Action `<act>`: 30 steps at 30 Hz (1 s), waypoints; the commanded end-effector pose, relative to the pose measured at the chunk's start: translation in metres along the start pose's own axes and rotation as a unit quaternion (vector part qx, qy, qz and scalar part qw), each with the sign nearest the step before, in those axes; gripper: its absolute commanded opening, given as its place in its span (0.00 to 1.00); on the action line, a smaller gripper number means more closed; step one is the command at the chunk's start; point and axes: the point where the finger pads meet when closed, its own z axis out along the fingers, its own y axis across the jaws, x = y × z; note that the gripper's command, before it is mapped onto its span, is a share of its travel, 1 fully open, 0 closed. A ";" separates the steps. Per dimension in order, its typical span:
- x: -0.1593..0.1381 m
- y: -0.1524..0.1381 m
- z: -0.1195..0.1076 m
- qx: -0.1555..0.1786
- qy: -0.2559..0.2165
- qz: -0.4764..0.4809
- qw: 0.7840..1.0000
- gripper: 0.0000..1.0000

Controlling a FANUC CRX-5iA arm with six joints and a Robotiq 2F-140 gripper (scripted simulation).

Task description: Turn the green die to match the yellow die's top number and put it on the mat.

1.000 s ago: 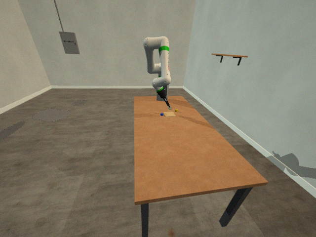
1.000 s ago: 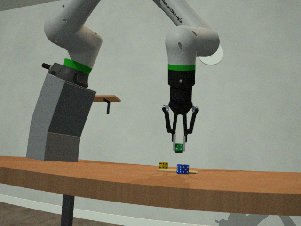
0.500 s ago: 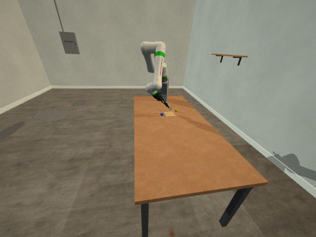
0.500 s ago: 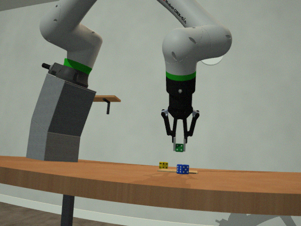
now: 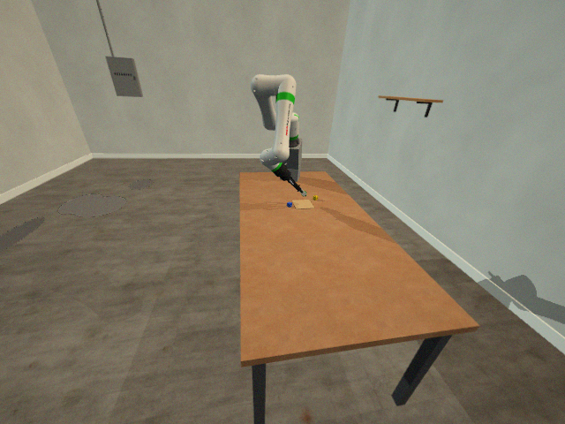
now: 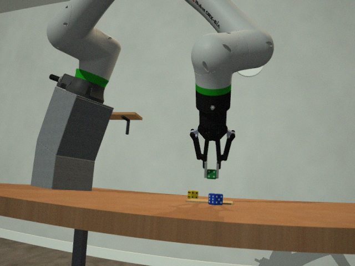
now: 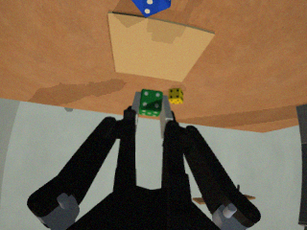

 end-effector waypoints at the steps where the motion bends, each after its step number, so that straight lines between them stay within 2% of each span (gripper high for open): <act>1: 0.001 0.000 0.000 0.000 0.000 0.000 1.000 0.16; 15: 0.008 0.000 0.008 0.000 0.000 0.000 1.000 0.16; 30: 0.026 0.000 0.026 0.000 0.000 0.000 1.000 0.16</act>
